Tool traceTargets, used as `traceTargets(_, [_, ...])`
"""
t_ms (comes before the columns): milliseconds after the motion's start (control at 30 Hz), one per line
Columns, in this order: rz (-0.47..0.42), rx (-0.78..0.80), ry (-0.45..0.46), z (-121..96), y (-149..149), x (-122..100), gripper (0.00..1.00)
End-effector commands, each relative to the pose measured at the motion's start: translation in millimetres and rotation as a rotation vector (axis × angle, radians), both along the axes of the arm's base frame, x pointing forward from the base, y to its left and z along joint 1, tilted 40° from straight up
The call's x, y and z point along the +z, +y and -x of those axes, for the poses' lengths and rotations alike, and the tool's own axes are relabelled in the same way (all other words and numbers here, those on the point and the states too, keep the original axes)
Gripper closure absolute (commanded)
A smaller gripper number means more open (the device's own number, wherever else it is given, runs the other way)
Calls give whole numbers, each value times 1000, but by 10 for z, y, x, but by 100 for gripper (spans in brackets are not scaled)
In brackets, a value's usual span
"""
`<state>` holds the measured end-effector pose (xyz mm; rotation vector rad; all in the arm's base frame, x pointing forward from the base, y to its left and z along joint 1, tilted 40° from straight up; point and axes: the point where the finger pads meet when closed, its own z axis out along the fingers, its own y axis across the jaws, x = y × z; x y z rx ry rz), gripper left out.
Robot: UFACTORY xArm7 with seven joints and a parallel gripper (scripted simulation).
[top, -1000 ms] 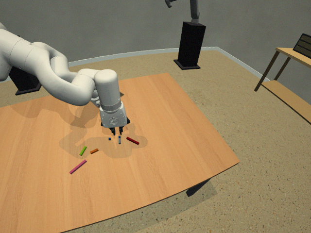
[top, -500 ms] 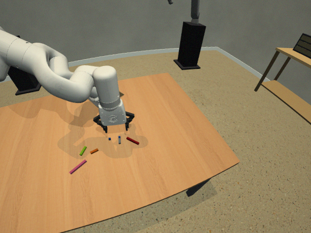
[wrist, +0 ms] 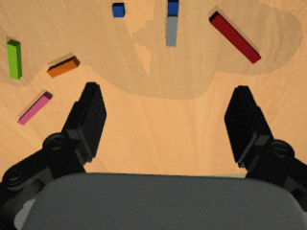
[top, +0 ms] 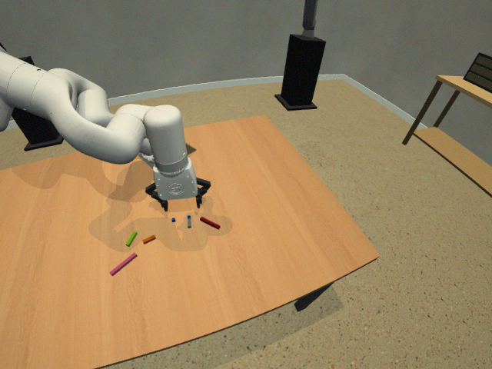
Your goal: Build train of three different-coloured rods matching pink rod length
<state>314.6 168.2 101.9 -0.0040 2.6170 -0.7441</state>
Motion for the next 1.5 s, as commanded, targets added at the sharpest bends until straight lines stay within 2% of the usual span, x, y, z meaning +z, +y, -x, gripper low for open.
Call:
traceTargets(0, [-16,-22,-12,-41,-97,91,0])
traceTargets(67, [-46,-79,-42,-115,-375,275,0])
traceTargets(500, [-142,-268,-169,-205,-1312,728,0])
traceTargets(567, [-142,-268,-169,-205,-1312,728,0])
traceTargets(633, [-163,-312,-204,-196,-1520,803,0])
traceTargets(733, [-170,-327,-217,-190,-1592,828,0])
traceTargets(767, [-170,-327,-217,-190,-1592,828,76])
traceTargets(1467, [-170,-327,-217,-190,-1592,828,76])
